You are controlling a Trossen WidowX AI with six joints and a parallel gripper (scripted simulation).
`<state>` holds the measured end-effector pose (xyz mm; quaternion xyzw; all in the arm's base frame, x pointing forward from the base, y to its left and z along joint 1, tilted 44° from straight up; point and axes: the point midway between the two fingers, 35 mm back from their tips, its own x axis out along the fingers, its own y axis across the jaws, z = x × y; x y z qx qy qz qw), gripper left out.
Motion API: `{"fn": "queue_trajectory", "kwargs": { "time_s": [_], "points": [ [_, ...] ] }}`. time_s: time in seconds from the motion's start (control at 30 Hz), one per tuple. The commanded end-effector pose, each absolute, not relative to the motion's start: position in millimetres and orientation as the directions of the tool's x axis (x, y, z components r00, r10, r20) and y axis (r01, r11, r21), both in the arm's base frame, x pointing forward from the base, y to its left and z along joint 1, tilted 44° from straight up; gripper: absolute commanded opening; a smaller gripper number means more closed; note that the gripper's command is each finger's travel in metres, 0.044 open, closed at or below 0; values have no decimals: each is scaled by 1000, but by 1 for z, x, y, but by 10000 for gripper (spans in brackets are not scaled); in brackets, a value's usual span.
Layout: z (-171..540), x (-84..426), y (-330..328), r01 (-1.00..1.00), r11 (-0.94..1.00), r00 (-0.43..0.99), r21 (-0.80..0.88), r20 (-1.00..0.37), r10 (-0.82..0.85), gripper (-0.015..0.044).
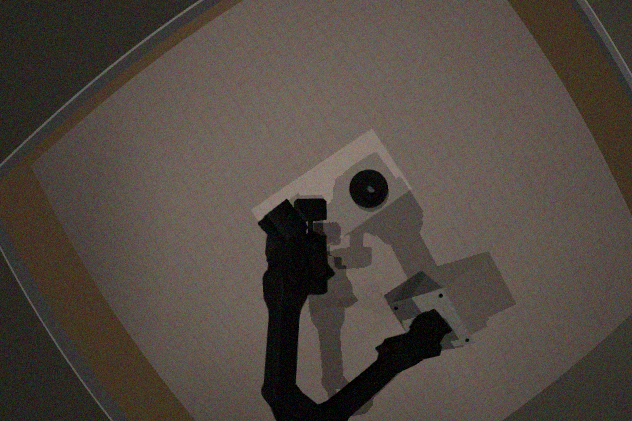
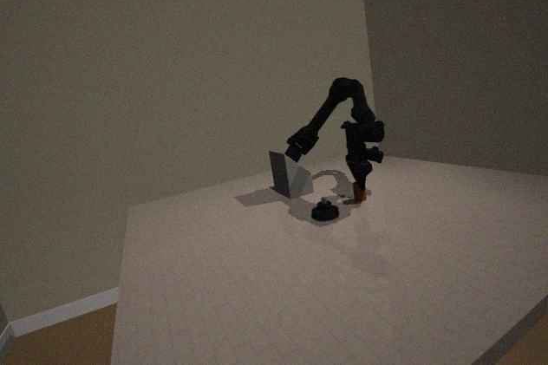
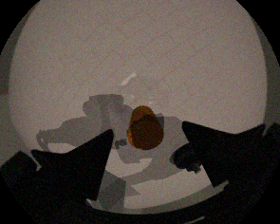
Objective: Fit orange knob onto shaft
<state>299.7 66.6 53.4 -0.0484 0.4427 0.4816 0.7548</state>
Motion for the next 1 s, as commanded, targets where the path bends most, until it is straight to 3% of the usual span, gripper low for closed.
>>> {"fn": "queue_trajectory", "kwargs": {
  "time_s": [0.0,0.73,0.97],
  "points": [
    [47,298,71,-764,532,136,364,-716,685,440],
    [25,300,95,-764,531,136,366,-713,688,440],
    [25,300,95,-764,531,136,366,-713,688,256]
  ]
}}
